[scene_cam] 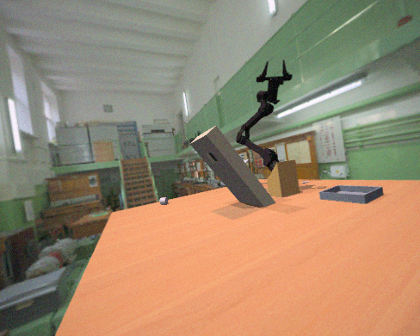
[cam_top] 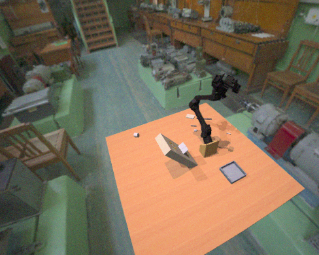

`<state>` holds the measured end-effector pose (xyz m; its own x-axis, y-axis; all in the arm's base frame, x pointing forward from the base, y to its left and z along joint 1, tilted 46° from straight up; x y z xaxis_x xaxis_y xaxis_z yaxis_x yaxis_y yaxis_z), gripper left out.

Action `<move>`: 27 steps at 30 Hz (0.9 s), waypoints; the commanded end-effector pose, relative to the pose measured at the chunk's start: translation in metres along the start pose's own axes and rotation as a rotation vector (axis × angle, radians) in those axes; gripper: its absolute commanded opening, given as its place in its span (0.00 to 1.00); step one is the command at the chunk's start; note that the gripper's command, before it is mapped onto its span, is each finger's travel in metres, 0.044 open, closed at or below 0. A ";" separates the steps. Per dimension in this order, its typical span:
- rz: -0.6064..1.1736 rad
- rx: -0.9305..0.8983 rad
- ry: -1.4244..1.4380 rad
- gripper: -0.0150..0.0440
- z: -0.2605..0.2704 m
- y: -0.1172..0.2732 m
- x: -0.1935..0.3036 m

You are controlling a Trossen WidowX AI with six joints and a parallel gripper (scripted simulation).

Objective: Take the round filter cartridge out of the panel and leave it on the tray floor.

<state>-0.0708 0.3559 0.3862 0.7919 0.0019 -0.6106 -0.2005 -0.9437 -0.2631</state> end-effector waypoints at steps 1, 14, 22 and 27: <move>0.009 -0.001 -0.002 0.89 0.000 -0.001 0.002; 0.724 0.073 -0.147 0.41 0.000 -0.004 0.179; 1.165 0.281 -0.209 0.41 -0.020 0.044 0.279; 1.415 0.454 -0.218 0.41 -0.037 0.088 0.327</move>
<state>0.1757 0.2864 0.2060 -0.1790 -0.7219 -0.6685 -0.8901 -0.1706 0.4226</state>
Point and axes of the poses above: the point midway between the two fingers, 35 mm back from their tips, its own y axis back along the fingers, its own z axis across the jaws, x = y × z, the point moved 6 cm from there along y, back along the fingers, and after that the axes turned 3 degrees about y, right-handed, at the moved point
